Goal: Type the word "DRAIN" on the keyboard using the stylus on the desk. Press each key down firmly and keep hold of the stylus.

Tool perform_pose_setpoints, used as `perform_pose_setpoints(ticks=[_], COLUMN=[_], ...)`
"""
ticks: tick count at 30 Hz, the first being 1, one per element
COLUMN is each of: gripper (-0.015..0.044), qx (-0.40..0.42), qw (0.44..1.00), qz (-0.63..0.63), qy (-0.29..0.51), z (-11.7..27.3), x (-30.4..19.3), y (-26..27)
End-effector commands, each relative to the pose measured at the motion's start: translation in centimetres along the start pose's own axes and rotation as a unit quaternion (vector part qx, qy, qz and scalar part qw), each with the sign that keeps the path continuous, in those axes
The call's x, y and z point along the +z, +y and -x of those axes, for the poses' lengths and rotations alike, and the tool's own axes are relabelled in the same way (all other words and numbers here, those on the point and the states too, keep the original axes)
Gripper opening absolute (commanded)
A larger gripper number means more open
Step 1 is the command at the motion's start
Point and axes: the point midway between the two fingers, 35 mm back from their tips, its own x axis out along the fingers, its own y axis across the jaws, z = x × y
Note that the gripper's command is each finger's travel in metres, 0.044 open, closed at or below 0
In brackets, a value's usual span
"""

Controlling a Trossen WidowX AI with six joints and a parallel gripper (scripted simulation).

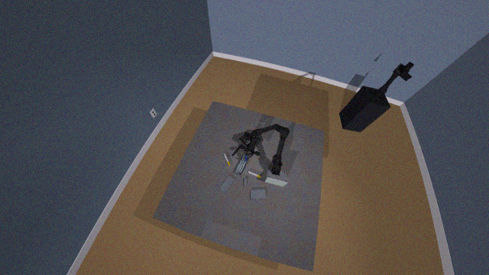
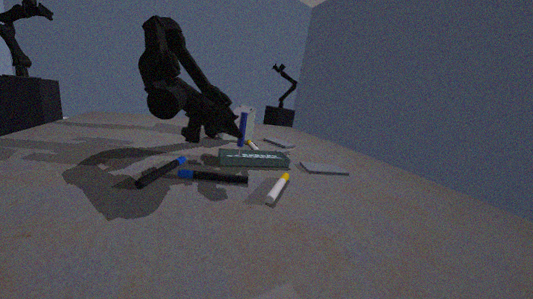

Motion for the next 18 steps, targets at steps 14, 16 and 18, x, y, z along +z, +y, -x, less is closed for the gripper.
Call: perform_pose_setpoints(ticks=[14,16,18], gripper=[0.0081,0.0081,0.0081], qx=[-0.004,-0.004,-0.004], qw=[1.000,1.000,1.000], qz=[-0.001,-0.001,-0.001], qy=[0.003,0.003,0.003], z=[1.6,1.7,1.7], x=[-3.2,-3.3,-3.3], y=[0.0,-0.1,-0.1])
